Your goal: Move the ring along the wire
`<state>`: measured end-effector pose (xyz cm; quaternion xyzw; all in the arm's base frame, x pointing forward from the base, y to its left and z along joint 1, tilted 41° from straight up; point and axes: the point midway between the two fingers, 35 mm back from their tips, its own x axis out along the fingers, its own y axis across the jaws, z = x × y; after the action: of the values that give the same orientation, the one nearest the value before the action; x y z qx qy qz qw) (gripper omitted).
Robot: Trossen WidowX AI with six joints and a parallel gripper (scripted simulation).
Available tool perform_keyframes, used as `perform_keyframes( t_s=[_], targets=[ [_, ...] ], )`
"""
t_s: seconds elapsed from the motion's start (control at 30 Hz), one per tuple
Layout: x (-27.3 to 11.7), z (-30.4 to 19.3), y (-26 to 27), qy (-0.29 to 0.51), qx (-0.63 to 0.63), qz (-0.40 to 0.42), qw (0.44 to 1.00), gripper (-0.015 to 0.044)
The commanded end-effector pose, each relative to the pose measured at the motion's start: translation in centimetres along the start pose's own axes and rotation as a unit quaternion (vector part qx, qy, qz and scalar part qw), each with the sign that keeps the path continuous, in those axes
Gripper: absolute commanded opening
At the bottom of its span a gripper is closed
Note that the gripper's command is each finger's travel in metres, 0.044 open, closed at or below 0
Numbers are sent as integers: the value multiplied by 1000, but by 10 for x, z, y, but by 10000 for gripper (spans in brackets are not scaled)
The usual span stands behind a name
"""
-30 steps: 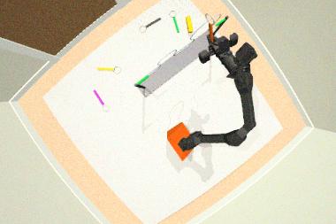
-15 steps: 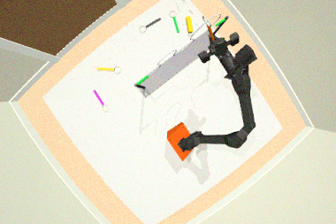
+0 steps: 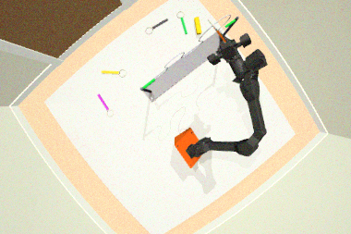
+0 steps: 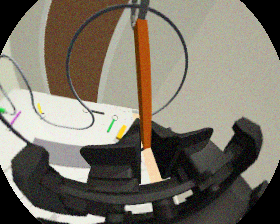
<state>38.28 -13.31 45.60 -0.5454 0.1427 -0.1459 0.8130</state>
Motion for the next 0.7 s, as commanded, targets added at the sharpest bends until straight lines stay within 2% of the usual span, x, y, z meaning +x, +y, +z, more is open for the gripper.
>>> perform_keyframes(
  t_s=[0.0, 0.67],
  targets=[
    [0, -2, 0, 0, -23, -9, 1000, -150],
    [0, -1, -8, -15, -135, -60, 989, -150]
  ],
)
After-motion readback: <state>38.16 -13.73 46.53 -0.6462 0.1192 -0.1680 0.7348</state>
